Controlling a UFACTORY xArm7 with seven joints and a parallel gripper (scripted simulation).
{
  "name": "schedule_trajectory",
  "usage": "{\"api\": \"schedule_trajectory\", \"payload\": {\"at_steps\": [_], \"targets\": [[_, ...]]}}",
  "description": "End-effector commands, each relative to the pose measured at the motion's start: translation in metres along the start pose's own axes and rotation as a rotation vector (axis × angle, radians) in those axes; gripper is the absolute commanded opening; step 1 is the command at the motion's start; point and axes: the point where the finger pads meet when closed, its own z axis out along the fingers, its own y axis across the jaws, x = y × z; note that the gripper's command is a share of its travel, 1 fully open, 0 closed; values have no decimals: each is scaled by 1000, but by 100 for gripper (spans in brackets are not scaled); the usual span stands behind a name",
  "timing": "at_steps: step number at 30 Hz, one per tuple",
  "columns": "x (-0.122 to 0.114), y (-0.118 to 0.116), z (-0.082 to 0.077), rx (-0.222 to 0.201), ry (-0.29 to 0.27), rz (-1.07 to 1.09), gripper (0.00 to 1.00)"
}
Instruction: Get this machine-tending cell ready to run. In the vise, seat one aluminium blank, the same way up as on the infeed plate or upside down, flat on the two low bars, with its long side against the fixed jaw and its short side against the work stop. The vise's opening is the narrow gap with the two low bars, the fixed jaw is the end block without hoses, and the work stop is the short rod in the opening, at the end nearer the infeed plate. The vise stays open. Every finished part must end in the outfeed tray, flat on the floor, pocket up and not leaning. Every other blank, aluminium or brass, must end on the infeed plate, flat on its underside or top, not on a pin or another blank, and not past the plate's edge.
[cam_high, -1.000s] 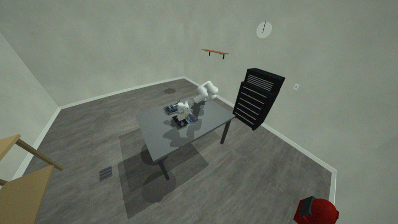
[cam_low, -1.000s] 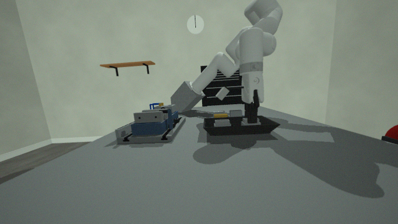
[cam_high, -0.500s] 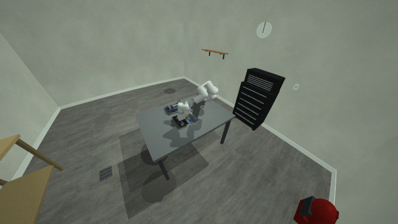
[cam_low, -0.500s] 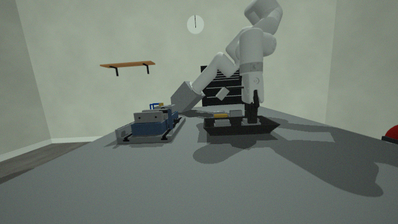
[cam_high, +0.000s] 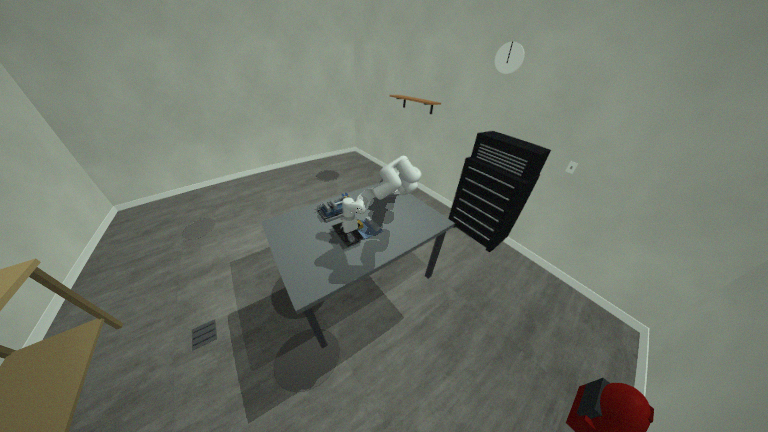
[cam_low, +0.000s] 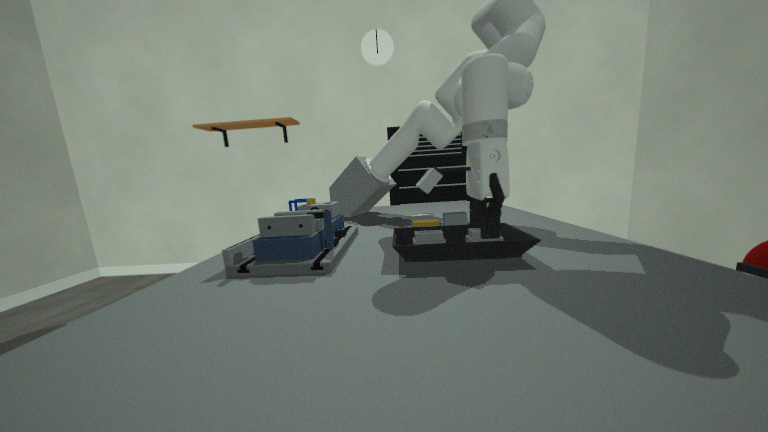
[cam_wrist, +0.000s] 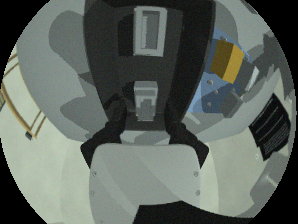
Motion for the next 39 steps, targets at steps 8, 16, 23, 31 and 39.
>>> {"api": "schedule_trajectory", "payload": {"at_steps": [8, 16, 23, 31, 39], "targets": [[0, -2, -2, 4, 1, 0, 69], [0, -2, -2, 4, 1, 0, 69], [0, -2, -2, 4, 0, 0, 69], [0, -2, -11, 4, 0, 0, 69], [0, -1, -45, 4, 0, 0, 69]]}}
